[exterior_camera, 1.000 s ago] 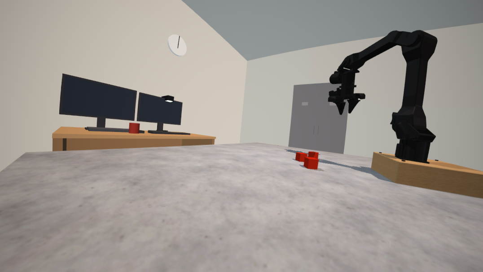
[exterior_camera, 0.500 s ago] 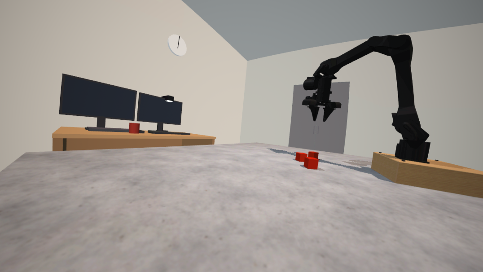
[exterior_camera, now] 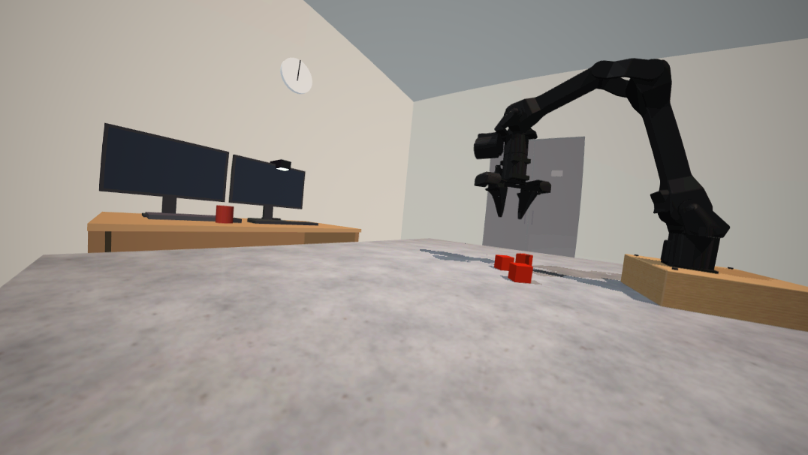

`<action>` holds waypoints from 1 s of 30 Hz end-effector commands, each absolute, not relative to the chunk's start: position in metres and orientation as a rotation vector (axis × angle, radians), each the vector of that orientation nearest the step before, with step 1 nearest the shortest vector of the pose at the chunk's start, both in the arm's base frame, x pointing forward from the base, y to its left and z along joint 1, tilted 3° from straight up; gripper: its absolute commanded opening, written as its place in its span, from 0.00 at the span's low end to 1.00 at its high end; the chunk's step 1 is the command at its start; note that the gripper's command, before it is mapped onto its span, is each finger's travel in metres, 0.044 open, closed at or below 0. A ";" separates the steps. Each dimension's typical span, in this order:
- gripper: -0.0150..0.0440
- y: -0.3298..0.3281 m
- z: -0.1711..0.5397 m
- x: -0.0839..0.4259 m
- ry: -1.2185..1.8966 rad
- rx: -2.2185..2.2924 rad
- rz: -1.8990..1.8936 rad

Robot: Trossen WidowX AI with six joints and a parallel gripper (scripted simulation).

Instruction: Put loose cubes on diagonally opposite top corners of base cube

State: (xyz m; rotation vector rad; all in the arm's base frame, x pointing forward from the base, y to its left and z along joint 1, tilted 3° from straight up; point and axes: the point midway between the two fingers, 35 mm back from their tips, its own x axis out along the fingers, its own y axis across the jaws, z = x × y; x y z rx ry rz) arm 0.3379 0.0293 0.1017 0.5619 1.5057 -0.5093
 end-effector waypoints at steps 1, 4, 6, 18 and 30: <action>0.70 0.038 0.098 0.338 1.513 0.582 -0.518; 0.70 0.039 0.086 0.339 1.513 0.582 -0.518; 0.70 0.039 0.067 0.339 1.513 0.582 -0.518; 0.70 0.041 0.022 0.338 1.513 0.582 -0.518; 0.70 0.042 0.009 0.338 1.513 0.582 -0.518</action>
